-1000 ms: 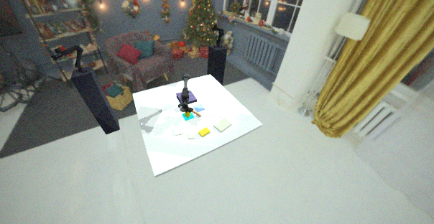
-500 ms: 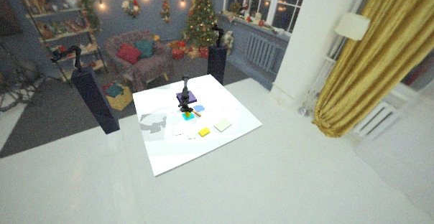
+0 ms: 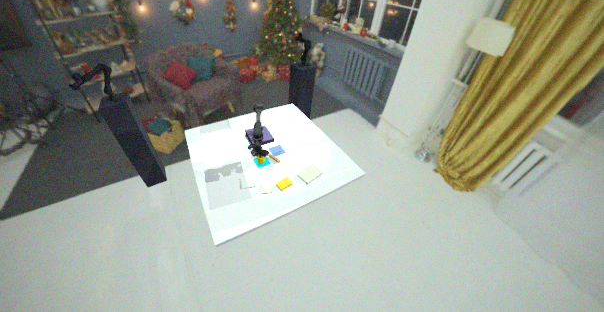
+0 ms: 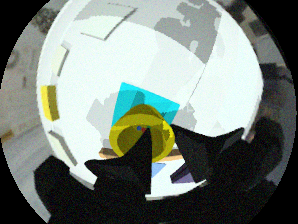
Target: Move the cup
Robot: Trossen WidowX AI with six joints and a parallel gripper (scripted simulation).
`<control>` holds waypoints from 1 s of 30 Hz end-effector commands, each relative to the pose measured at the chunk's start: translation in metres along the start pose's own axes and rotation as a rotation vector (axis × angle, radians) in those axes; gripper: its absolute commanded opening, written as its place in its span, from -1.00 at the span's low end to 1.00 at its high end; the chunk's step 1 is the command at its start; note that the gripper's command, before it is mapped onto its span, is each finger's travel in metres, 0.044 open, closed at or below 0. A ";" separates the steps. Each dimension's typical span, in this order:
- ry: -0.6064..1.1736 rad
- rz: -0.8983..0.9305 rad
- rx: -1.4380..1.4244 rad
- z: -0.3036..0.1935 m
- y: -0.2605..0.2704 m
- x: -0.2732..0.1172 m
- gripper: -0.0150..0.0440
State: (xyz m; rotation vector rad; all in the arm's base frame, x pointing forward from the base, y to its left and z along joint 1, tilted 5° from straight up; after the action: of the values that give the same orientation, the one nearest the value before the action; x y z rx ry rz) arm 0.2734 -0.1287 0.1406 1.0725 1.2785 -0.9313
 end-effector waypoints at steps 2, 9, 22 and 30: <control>0.000 0.001 0.000 0.001 0.000 -0.005 0.01; 0.001 0.000 0.001 0.001 0.001 -0.016 0.01; 0.004 -0.002 0.001 0.001 0.000 -0.036 0.01; 0.005 -0.003 0.002 0.000 -0.002 -0.049 0.01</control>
State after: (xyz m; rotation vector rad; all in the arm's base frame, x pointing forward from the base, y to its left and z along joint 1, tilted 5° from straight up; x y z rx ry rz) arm 0.2677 -0.1311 0.1812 1.0763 1.2915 -0.9407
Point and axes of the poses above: the point midway between the two fingers, 35 mm back from their tips, its own x axis out along the fingers, its own y axis across the jaws, z = x × y, the point moved 10 cm from there along -x, back along the fingers, and after that the axes turned 12 degrees about x, right-handed, at the moved point
